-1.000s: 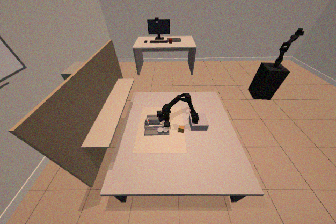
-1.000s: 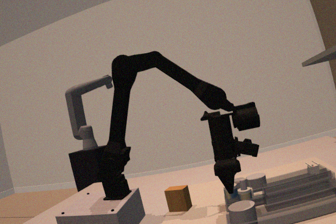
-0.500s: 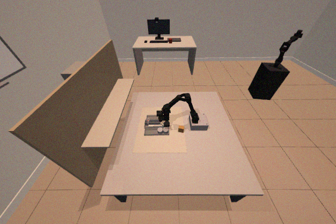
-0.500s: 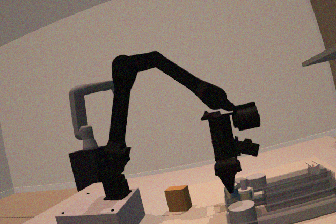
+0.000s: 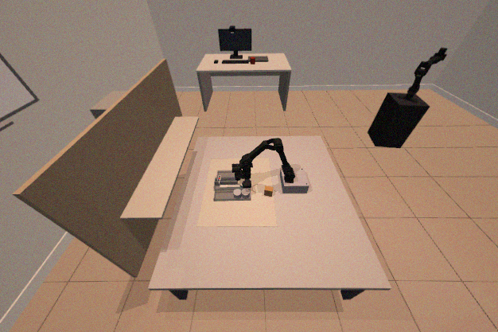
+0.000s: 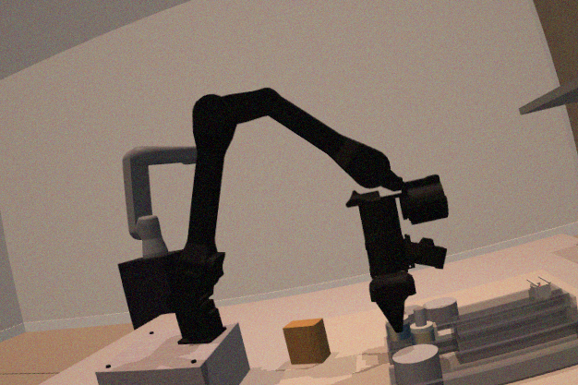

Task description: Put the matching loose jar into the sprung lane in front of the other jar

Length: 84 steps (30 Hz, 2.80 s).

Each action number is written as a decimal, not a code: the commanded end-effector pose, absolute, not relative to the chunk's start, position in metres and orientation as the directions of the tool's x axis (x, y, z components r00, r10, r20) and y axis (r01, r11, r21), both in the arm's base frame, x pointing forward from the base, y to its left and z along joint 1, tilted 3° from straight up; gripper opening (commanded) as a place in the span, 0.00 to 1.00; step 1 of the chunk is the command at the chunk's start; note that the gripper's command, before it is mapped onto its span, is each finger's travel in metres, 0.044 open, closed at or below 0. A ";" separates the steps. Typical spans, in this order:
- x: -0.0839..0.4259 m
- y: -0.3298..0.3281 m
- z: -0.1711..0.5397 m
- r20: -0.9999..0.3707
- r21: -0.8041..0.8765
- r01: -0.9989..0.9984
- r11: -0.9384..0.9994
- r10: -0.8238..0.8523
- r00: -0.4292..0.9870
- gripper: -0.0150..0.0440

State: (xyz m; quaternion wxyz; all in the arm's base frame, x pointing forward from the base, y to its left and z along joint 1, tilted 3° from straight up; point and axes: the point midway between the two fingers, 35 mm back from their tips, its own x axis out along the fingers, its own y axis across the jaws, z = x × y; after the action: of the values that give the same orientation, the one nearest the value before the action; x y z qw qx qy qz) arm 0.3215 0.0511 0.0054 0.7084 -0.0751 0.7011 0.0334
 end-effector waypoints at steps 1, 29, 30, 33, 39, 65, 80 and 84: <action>0.329 0.052 0.008 -0.998 -0.059 -0.156 0.986 -0.054 0.041 0.25; 0.330 0.052 0.007 -0.998 -0.059 -0.156 0.986 -0.053 0.041 0.25; 0.330 0.052 0.007 -0.998 -0.059 -0.156 0.986 -0.053 0.041 0.25; 0.331 0.053 0.007 -0.998 -0.059 -0.156 0.986 -0.053 0.041 0.25; 0.332 0.053 0.007 -0.998 -0.059 -0.156 0.986 -0.053 0.041 0.25; 0.333 0.052 0.001 -0.998 -0.059 -0.156 0.986 -0.054 0.041 0.25; 0.333 0.052 -0.005 -0.998 -0.059 -0.156 0.986 -0.054 0.041 0.25; 0.332 0.052 -0.006 -0.998 -0.059 -0.156 0.986 -0.054 0.041 0.25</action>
State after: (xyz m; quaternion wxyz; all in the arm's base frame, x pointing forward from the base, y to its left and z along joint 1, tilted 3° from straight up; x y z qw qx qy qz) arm 0.3280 0.0514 -0.0055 0.7116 -0.0747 0.6978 0.0337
